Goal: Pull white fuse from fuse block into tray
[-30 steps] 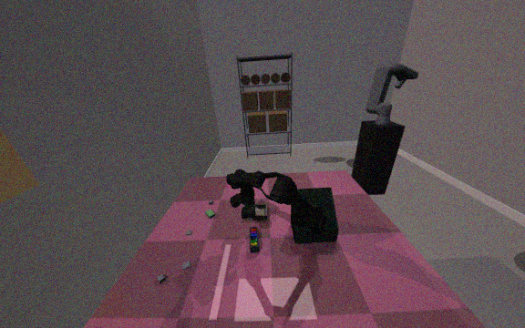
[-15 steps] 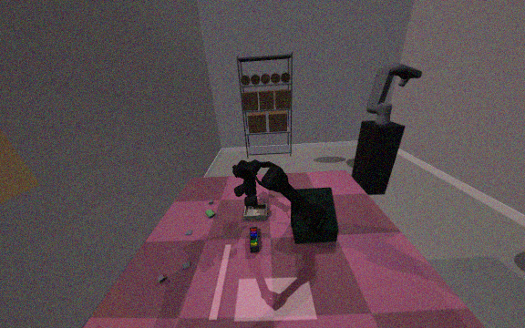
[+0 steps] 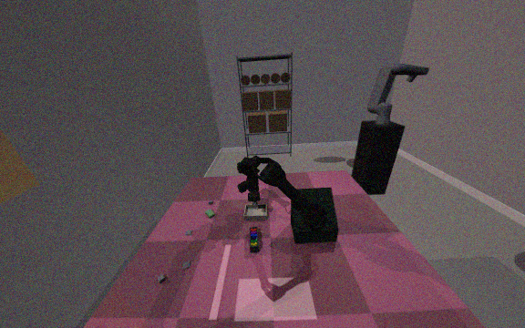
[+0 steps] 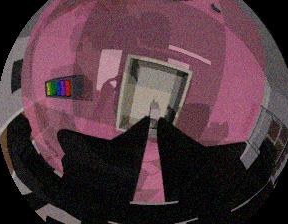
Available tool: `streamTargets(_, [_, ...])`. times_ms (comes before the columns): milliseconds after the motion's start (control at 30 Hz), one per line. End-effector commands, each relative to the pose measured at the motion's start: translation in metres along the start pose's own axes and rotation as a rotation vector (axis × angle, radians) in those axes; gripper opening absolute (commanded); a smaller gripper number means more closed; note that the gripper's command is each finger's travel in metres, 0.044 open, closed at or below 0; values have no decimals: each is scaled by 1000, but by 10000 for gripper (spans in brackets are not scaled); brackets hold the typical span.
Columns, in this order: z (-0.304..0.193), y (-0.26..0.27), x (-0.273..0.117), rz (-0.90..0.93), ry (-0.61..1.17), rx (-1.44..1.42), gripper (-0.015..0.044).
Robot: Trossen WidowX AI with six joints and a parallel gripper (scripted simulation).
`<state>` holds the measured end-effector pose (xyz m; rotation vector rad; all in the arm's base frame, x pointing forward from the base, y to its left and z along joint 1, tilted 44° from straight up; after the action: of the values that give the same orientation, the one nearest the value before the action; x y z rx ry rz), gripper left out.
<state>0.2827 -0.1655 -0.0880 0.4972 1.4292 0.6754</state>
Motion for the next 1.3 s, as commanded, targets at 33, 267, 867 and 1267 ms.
streamTargets(33, [0, 0, 9, 2, 4, -1, 0])
streamTargets(267, [0, 0, 20, 2, 4, -1, 0])
streamTargets(867, [0, -1, 33, -3, 4, -7, 131])
streamTargets(1267, [0, 0, -4, 2, 4, -1, 330])
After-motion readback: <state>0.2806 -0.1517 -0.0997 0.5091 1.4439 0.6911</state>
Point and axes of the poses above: the point midway between the two fingers, 35 mm back from their tips, its own x axis out along the fingers, its own y axis across the jaws, z = x × y, the point moved 4 cm from there along -x, back along the fingers, and after that the axes turned 2 degrees about -x, right-handed, at the moved point
